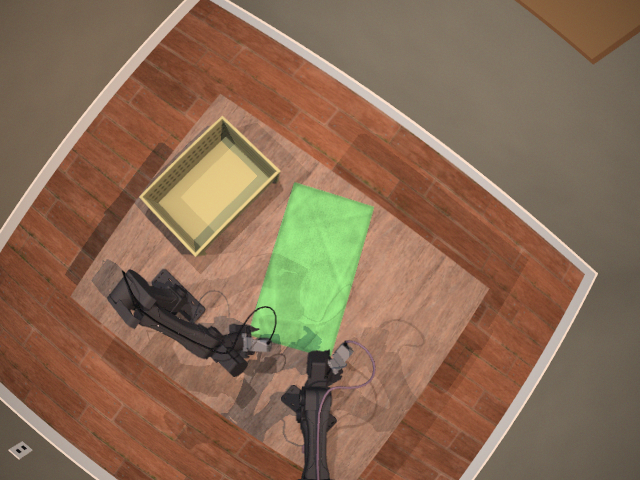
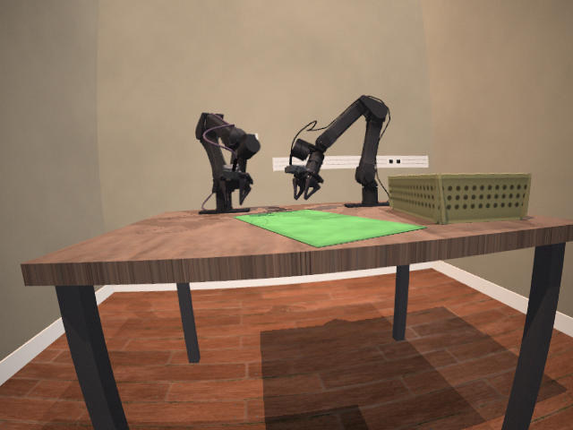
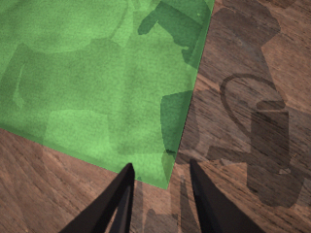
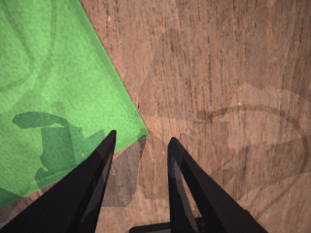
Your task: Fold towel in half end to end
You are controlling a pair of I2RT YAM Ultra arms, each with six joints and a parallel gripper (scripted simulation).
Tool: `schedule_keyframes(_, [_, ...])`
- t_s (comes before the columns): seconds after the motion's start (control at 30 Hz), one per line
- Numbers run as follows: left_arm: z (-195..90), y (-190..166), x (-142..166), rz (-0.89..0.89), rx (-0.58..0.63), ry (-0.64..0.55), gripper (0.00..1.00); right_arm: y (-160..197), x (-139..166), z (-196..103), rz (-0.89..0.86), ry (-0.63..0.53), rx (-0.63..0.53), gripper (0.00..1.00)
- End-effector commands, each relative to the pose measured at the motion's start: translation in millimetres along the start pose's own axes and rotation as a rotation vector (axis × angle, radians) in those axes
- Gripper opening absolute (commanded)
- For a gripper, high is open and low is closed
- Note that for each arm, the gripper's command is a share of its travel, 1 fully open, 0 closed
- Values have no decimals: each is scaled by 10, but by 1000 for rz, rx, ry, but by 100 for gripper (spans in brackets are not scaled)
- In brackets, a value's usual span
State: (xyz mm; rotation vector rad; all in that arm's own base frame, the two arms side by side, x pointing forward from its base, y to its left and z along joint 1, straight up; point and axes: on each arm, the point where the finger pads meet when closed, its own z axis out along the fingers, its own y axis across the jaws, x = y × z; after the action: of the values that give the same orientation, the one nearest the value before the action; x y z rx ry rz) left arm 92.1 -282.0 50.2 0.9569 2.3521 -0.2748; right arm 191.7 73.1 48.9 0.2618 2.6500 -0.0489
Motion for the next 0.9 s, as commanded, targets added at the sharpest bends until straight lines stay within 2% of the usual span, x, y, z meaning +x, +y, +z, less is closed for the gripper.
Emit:
schedule_keyframes(0.0, [-91, -55, -146, 32, 20, -24, 34, 73, -123, -114, 77, -43, -26, 34])
schedule_keyframes(0.27, [-85, -52, -142, 33, 18, -22, 34, 100, -151, -116, 83, -53, -37, 34])
schedule_keyframes(0.3, [15, -74, -137, 16, 15, -17, 34, -8, -24, 64, 74, -20, 13, 34])
schedule_keyframes(0.47, [-66, -97, -208, 7, 33, -48, 34, 52, -121, -9, 86, -48, -16, 34])
schedule_keyframes(0.5, [126, 4, 81, 40, -8, 11, 34, 6, 34, 133, 62, -23, 9, 34])
schedule_keyframes(0.7, [203, 31, 147, 48, -9, 13, 34, -4, 111, 205, 59, -10, 11, 34])
schedule_keyframes(0.73, [203, 31, 147, 48, -9, 13, 34, 101, -27, 126, 74, -37, -19, 34])
schedule_keyframes(0.77, [287, 9, 244, 43, -14, 20, 34, -11, 195, 295, 54, -10, 12, 34])
schedule_keyframes(0.87, [286, 8, 244, 45, -14, 20, 34, -11, 195, 295, 54, -10, 12, 34])
